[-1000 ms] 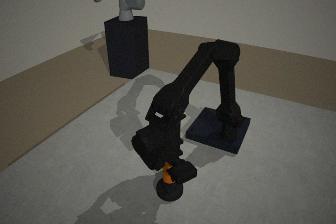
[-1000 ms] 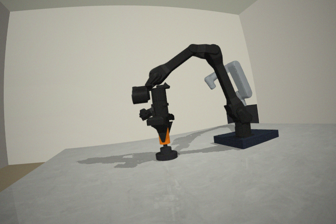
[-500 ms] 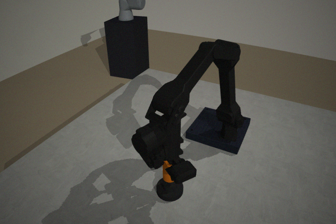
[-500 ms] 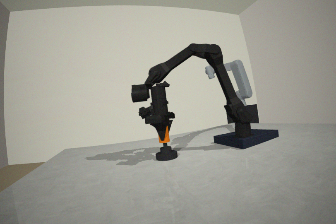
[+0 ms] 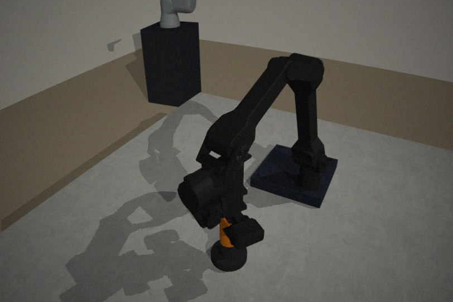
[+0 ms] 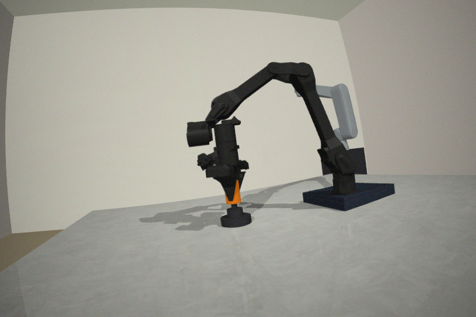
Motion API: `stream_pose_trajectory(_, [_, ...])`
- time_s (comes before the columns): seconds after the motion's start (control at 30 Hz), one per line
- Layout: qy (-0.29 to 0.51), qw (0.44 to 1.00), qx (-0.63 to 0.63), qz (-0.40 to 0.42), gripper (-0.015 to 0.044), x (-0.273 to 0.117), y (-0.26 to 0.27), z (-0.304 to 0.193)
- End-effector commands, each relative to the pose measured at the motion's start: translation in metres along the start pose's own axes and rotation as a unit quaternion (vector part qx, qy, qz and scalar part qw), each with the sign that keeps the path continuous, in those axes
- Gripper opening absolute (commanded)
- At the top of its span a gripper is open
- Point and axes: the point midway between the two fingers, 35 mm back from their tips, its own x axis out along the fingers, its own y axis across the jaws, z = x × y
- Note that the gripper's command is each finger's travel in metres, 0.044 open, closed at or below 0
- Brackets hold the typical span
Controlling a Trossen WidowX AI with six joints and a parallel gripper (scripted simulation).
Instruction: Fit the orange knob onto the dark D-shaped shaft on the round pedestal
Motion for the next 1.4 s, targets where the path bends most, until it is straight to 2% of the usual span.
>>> stream_pose_trajectory(0.0, [0.0, 1.0, 0.002, 0.001, 0.0, 0.0003, 0.0003, 0.0001])
stream_pose_trajectory(1.37, [0.0, 1.0, 0.0, 0.001, 0.0, -0.0036, 0.001, 0.0003])
